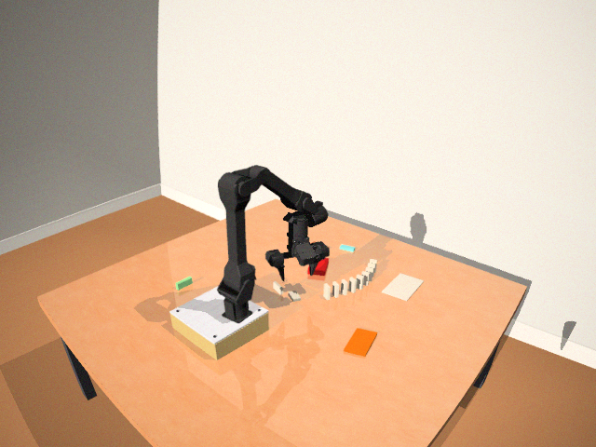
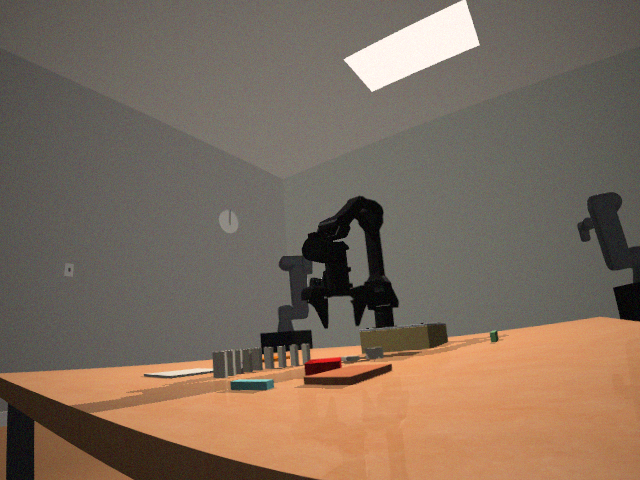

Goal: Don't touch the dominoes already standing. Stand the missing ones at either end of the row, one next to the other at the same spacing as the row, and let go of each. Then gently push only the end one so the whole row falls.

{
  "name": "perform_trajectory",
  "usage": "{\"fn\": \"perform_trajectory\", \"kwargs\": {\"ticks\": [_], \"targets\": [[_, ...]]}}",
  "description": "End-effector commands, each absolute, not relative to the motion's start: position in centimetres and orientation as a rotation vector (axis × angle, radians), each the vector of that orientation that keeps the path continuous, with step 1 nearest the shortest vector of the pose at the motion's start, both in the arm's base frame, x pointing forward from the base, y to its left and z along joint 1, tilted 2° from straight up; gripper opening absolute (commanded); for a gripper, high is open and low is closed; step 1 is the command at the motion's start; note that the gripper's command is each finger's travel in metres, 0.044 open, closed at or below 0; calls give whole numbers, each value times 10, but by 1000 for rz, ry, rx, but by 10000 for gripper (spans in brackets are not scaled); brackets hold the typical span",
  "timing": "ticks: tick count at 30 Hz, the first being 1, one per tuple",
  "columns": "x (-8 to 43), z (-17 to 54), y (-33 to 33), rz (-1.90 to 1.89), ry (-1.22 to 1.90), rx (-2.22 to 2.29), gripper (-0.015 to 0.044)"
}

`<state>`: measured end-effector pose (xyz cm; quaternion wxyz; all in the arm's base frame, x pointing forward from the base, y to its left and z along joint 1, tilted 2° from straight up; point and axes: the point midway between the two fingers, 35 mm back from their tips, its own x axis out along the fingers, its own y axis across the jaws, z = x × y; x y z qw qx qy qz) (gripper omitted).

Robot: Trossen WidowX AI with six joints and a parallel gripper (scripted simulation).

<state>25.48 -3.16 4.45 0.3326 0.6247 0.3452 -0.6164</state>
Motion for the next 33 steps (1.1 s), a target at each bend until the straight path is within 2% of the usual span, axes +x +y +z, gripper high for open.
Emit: {"fn": "perform_trajectory", "kwargs": {"ticks": [1,10,31,33], "targets": [[252,44,-32,-1638,881,1647,440],[251,-20,-31,-1639,882,1647,440],[251,-37,-31,-1639,882,1647,440],[251,-37,-31,-1639,882,1647,387]]}}
